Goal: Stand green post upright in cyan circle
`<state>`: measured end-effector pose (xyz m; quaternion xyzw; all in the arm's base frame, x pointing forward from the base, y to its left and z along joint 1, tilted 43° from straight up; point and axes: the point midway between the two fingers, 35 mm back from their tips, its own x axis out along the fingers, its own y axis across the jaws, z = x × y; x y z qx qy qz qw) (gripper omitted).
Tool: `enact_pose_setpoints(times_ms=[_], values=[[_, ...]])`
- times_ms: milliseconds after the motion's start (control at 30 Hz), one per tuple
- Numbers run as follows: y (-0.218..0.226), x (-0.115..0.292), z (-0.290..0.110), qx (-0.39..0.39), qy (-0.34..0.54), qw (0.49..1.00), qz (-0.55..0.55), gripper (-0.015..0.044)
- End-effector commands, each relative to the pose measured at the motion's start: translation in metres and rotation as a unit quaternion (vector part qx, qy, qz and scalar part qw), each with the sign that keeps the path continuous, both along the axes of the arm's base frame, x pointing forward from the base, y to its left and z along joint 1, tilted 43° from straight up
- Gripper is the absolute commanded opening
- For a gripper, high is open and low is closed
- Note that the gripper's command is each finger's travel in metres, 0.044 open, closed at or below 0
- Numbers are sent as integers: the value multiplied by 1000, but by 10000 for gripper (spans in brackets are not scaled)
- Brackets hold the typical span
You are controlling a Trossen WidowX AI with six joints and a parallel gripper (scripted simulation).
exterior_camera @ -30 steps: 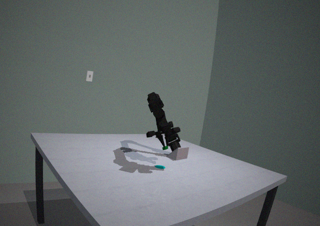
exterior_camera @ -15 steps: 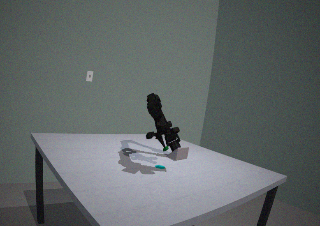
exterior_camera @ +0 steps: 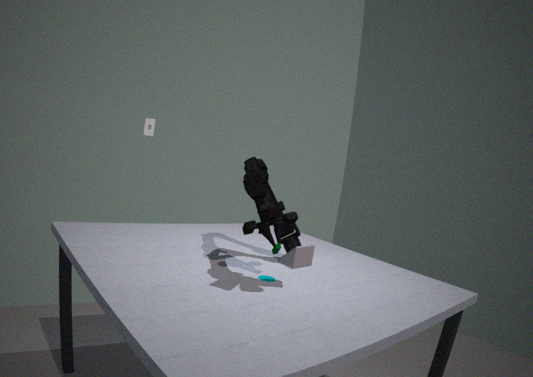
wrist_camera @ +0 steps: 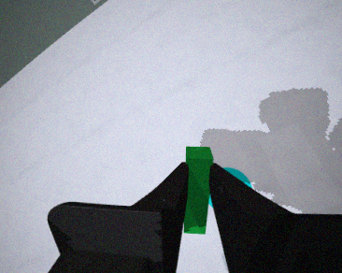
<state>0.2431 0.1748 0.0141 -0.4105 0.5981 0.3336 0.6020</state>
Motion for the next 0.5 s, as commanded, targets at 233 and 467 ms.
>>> enact_pose_setpoints(times_ms=[233,467], values=[[-2,-2,-2,40,-7,999,9,23],[-2,-2,-1,64,-16,998,14,23]])
